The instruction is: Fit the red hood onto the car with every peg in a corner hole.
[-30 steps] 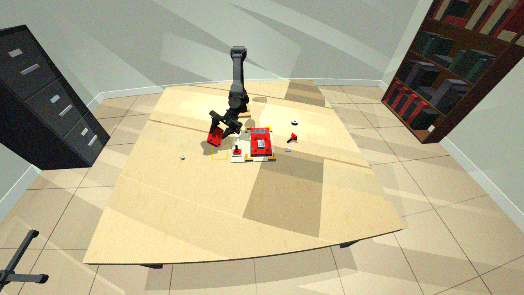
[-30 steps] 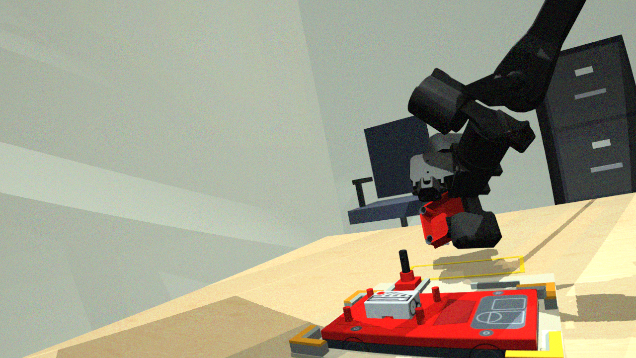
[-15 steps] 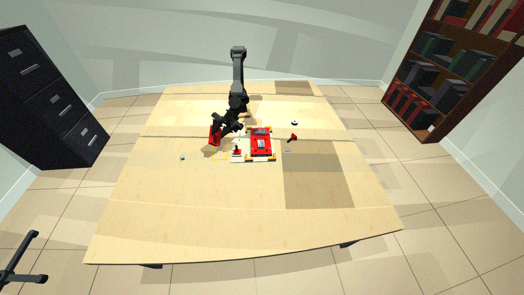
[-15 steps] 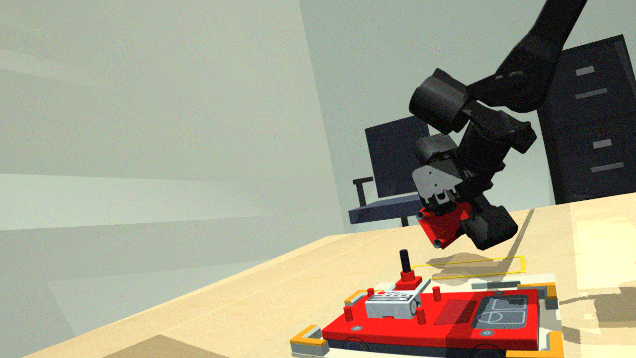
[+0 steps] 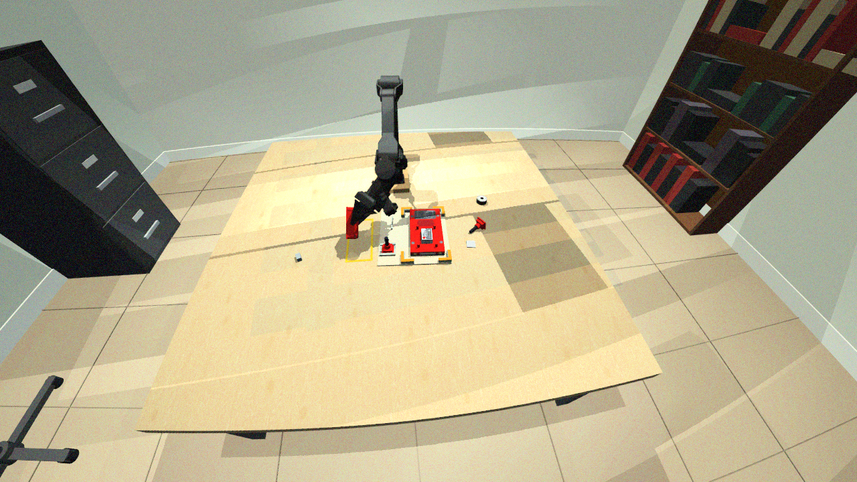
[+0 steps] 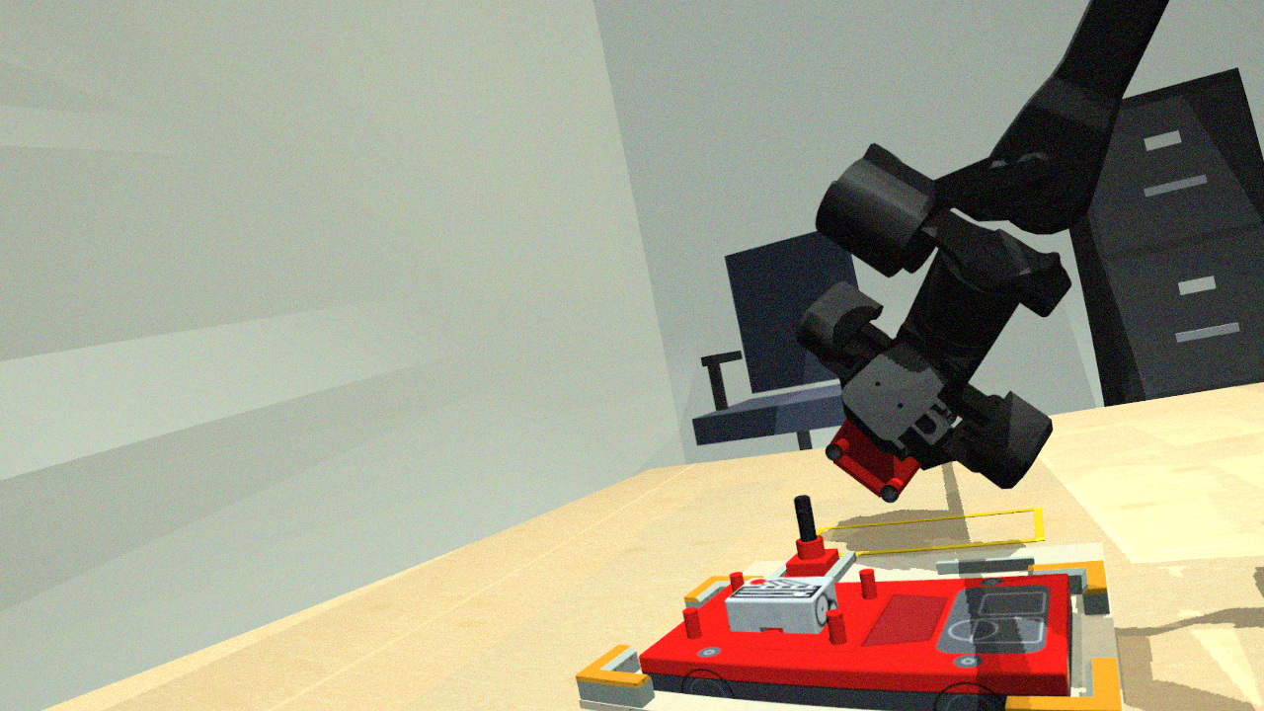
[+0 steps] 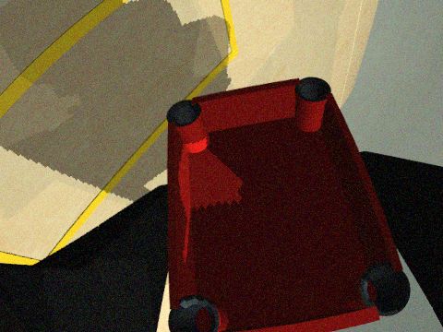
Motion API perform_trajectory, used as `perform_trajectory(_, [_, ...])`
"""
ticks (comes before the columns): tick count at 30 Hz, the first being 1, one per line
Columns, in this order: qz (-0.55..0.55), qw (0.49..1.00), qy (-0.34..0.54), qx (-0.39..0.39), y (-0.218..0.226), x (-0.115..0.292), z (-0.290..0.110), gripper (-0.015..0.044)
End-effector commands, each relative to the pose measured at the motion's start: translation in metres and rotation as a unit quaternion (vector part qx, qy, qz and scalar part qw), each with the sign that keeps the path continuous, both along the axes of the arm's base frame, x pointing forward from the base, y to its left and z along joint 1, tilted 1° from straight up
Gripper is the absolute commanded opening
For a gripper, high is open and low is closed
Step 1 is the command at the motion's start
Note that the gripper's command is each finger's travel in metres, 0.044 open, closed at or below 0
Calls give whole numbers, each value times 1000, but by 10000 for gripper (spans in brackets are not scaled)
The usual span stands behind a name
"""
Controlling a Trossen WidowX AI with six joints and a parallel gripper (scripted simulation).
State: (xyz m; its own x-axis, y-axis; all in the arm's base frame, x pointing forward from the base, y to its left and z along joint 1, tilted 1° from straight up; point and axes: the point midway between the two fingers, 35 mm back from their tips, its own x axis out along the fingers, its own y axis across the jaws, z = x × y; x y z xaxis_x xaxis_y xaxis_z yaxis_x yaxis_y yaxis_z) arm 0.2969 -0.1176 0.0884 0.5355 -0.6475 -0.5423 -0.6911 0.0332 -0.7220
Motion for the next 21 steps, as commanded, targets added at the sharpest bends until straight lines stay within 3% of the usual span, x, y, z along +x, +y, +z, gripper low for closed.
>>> perform_trajectory(1, [27,998,40,-29,1,-1,-7,0])
perform_trajectory(21, [183,940,225,-180,9,-6,-37,0])
